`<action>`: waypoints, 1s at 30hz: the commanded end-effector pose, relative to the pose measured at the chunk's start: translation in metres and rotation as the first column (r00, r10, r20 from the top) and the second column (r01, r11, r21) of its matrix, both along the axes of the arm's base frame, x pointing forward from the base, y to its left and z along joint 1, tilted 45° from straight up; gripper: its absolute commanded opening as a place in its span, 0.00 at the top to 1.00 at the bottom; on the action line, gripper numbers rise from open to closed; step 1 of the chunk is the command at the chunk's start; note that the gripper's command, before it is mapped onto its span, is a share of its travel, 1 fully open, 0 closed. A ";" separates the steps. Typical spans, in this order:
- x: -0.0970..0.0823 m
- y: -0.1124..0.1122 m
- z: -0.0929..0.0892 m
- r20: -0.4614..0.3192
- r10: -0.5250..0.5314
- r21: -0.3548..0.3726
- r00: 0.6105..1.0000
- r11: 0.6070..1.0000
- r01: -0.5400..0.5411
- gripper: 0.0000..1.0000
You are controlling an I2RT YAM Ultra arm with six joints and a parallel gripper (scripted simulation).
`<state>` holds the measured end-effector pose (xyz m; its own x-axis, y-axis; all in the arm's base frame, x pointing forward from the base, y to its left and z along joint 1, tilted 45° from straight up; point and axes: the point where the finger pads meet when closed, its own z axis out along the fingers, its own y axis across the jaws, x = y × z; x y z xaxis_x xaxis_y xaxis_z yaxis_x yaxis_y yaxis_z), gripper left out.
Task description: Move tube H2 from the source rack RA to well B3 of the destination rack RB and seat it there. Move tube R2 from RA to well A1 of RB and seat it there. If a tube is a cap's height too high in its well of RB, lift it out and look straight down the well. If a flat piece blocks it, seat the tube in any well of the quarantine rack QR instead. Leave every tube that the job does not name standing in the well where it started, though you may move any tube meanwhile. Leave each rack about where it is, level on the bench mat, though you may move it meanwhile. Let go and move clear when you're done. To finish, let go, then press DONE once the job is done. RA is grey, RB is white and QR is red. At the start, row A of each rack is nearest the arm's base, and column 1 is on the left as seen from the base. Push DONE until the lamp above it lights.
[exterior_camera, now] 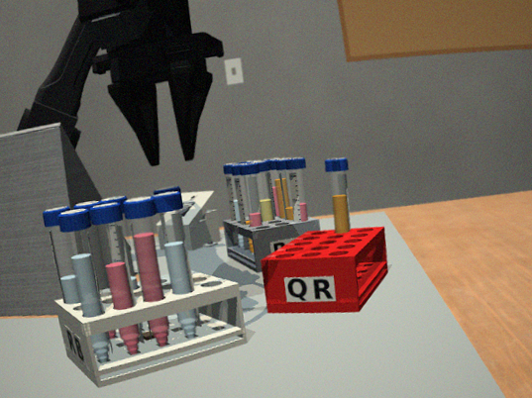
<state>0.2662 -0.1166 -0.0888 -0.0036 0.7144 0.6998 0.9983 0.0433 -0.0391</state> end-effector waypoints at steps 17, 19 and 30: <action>0.000 -0.039 0.043 0.008 0.005 -0.022 1.000 1.000 -0.005 0.70; 0.000 -0.039 0.043 0.008 0.005 -0.022 1.000 1.000 -0.005 0.70; 0.018 0.023 0.082 0.226 0.241 0.008 0.944 0.968 -0.250 0.70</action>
